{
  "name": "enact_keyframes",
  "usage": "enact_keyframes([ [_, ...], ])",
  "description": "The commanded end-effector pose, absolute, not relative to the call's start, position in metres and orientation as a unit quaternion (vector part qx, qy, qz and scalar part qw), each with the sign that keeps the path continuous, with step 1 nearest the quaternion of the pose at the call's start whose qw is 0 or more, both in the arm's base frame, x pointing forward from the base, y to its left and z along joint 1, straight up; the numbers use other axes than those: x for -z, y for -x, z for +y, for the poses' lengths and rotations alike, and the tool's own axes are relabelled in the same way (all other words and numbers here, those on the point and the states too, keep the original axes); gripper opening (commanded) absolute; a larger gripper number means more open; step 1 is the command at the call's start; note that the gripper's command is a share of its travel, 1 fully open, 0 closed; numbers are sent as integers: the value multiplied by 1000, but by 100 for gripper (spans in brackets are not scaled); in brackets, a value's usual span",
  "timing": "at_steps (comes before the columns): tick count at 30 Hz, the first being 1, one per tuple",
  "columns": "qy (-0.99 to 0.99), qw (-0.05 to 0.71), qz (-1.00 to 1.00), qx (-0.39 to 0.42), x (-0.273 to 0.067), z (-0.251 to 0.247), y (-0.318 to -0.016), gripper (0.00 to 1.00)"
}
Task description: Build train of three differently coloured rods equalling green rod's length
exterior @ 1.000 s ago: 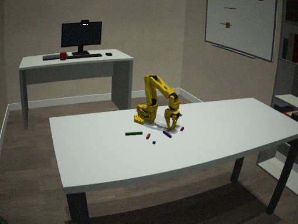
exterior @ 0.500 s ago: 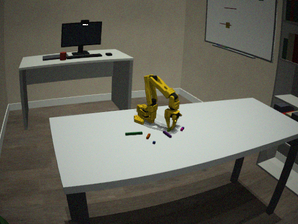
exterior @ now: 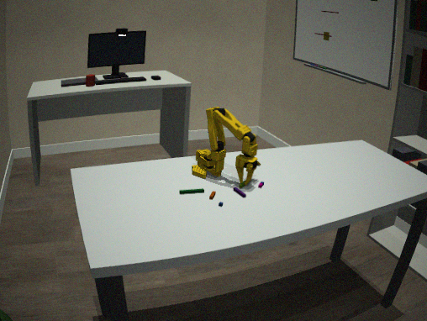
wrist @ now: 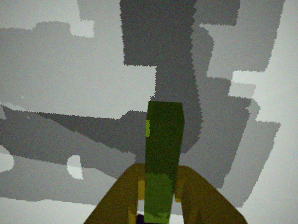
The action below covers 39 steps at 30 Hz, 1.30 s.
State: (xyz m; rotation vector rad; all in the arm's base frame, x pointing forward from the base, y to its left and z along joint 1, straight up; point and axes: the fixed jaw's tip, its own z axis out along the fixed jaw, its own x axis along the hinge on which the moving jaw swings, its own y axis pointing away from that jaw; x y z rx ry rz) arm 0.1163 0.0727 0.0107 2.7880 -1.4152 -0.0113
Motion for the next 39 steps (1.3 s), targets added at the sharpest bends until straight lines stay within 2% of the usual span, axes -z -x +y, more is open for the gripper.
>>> enact_keyframes([
  [1, -891, -33, -453, -20, -30, 81, -131, 0],
  [12, -891, -33, -453, -20, -51, 81, -130, 0],
  [24, -891, -33, -452, -20, -54, 81, -131, 0],
  [31, -895, -33, -444, -20, -54, 85, -137, 0],
  [39, -907, -32, -419, -21, -52, 95, -158, 0],
])
